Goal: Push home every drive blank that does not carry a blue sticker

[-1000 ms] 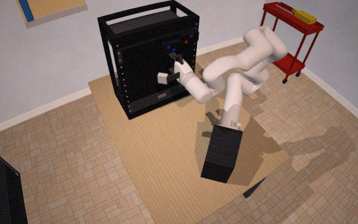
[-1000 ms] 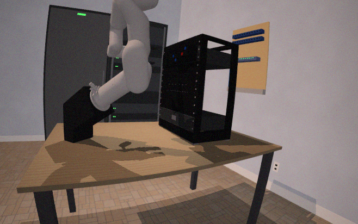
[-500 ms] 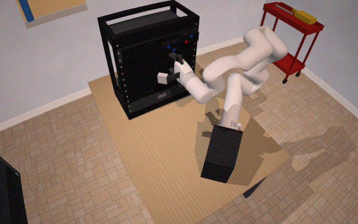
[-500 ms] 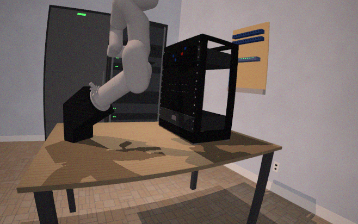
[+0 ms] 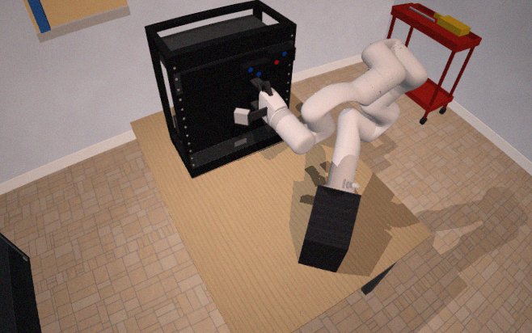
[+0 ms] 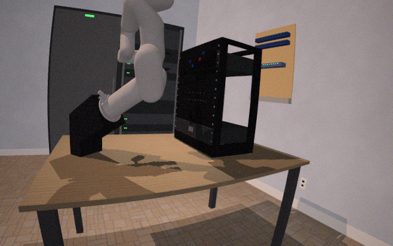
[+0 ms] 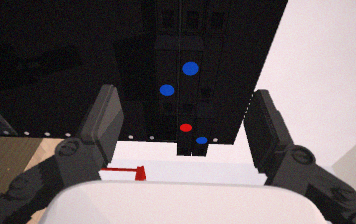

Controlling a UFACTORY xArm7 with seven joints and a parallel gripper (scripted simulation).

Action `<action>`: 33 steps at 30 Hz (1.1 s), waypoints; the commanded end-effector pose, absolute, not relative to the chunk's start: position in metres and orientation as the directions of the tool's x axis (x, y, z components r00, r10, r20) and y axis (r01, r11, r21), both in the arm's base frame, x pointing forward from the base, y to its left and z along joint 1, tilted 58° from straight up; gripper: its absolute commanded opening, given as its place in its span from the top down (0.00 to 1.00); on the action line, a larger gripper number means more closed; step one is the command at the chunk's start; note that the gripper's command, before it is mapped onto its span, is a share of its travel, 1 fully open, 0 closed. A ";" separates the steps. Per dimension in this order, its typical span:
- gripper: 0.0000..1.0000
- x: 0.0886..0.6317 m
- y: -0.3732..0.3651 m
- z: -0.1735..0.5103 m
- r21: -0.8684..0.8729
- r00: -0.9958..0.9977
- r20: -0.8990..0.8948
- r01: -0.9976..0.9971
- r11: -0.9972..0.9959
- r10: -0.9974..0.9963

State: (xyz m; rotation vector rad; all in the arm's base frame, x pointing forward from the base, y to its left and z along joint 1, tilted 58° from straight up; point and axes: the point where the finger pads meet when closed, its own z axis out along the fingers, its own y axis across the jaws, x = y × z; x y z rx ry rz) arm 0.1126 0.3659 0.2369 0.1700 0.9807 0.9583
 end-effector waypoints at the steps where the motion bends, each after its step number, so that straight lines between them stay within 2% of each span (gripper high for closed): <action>1: 0.00 0.112 0.367 0.237 0.523 0.198 -0.626 -0.611 0.595 0.754; 12: 0.00 0.108 0.360 0.246 0.523 0.198 -0.626 -0.611 0.595 0.754; 33: 0.00 0.075 0.305 0.317 0.523 0.198 -0.626 -0.611 0.595 0.754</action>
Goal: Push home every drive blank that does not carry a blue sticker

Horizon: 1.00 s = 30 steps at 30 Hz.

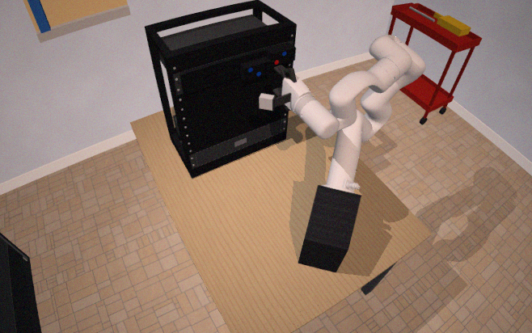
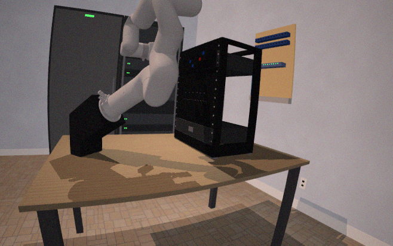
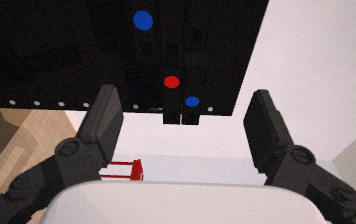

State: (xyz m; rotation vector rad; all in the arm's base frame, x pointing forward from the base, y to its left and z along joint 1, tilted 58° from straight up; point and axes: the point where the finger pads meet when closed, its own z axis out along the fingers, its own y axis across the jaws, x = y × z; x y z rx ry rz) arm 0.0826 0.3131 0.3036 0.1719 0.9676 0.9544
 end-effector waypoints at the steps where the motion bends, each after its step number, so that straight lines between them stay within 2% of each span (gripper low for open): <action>1: 0.00 0.074 0.304 0.318 0.523 0.198 -0.626 -0.611 0.595 0.754; 30: 0.00 0.073 0.302 0.321 0.523 0.198 -0.626 -0.611 0.595 0.754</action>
